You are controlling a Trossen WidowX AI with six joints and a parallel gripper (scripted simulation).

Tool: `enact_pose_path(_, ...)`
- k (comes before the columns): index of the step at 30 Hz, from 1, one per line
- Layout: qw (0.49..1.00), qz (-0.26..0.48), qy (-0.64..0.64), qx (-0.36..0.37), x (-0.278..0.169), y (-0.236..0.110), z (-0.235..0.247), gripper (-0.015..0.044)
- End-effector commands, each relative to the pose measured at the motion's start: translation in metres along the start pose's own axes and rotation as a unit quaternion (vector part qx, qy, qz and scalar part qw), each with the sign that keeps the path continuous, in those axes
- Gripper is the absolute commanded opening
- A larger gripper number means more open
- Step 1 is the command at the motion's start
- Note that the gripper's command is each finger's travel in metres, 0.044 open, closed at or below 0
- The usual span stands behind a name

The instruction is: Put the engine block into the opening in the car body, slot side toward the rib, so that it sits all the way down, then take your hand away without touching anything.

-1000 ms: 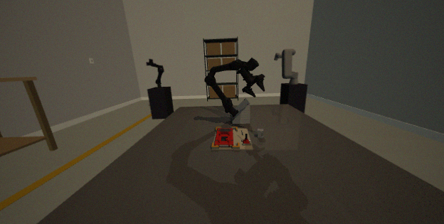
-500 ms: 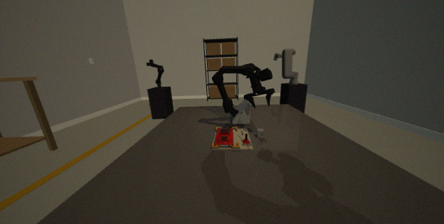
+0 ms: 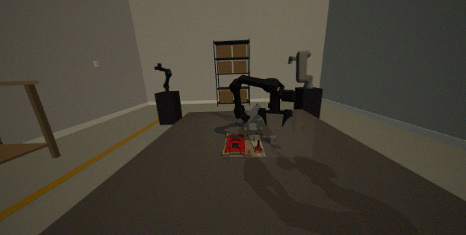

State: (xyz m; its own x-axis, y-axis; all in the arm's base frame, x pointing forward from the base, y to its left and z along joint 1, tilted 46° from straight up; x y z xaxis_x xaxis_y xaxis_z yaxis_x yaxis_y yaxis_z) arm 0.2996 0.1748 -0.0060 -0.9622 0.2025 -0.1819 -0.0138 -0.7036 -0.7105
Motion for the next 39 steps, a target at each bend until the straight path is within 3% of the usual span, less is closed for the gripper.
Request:
enact_pose_path(1,1.0,0.002,-0.01,0.002,-0.001,0.001,-0.001,0.044)
enact_pose_path(5,1.0,0.003,-0.009,0.003,-0.002,0.033,0.0,0.044)
enact_pose_path(39,1.0,0.003,-0.009,0.003,-0.005,0.088,0.002,0.044)
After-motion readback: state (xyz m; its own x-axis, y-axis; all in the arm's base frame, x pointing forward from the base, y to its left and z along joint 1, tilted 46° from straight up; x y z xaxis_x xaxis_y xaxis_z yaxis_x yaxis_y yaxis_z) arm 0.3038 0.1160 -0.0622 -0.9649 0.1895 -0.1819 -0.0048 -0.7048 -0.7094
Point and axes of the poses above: the point midway between the two fingers, 35 mm back from their tips, its own y axis out along the fingers, its own z axis across the jaws, x = y × z, the point moved 3 cm from there along -y, back along the fingers, and after that the axes turned 4 degrees about -y, right-handed, at the moved point
